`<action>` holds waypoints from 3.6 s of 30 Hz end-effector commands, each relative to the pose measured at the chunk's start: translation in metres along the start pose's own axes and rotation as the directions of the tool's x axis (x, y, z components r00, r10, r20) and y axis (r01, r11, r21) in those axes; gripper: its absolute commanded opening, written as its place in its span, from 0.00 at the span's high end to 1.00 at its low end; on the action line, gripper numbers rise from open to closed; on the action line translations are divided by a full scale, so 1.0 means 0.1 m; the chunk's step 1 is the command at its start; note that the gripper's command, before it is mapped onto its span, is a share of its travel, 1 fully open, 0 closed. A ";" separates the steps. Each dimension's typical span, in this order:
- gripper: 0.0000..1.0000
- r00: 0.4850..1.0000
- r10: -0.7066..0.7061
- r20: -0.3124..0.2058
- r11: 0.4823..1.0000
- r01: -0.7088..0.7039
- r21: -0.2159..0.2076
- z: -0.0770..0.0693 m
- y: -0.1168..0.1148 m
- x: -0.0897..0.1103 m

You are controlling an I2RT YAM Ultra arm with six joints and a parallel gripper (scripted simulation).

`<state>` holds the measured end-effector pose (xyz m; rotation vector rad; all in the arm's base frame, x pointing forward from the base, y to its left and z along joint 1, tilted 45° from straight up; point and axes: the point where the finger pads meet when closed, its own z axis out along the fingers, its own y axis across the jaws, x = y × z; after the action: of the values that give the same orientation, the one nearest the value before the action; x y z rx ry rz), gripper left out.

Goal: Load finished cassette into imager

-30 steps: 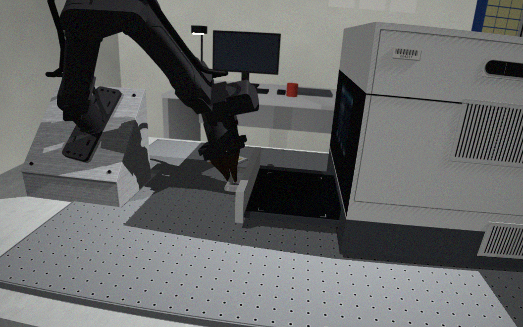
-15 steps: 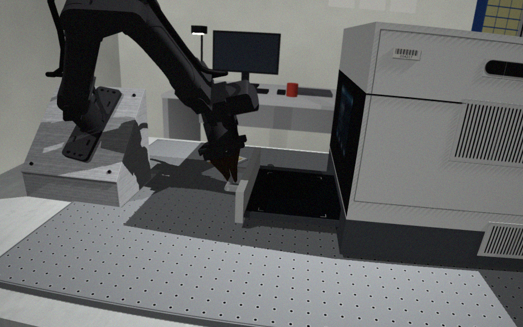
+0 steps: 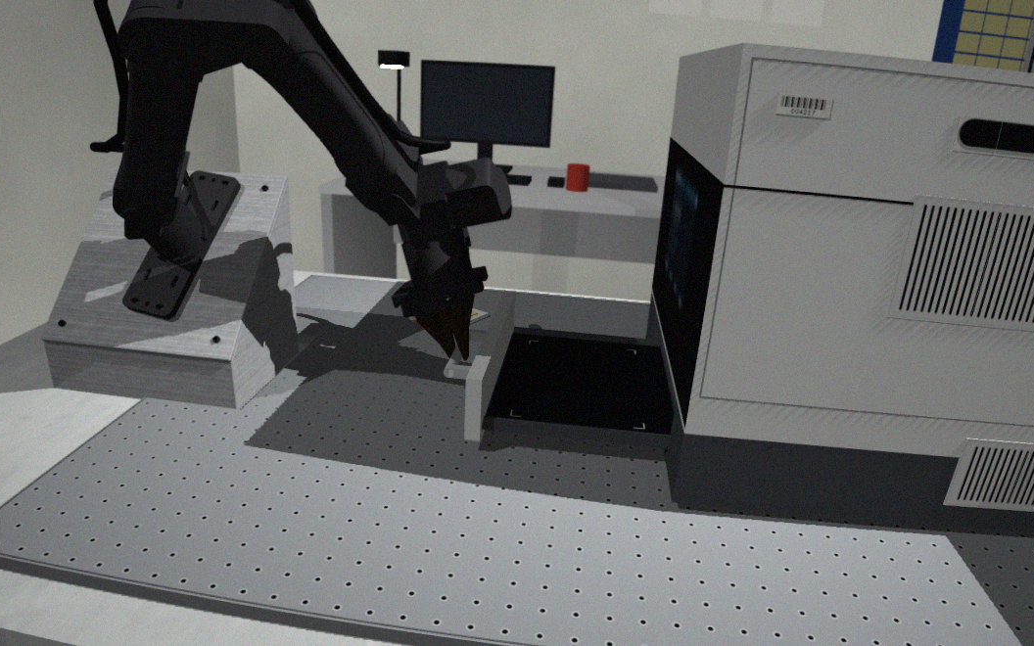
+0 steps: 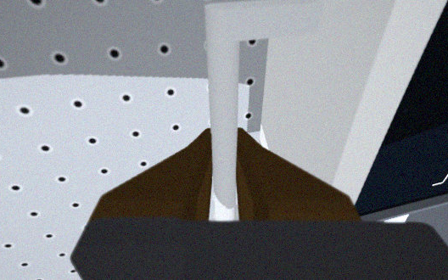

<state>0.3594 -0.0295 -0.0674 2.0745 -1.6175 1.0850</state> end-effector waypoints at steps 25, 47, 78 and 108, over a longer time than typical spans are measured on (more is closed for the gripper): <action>1.00 1.000 -0.025 0.009 1.000 0.025 -0.018 -0.11 0.17 -0.02; 1.00 1.000 -0.025 0.007 1.000 0.025 -0.018 -0.12 0.21 -0.01; 1.00 1.000 -0.025 0.003 1.000 0.025 -0.018 -0.13 0.23 -0.01; 1.00 1.000 0.004 -0.002 1.000 -0.004 0.010 -0.12 -0.05 0.02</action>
<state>0.3594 -0.0295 -0.0673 2.0906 -1.6161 1.0930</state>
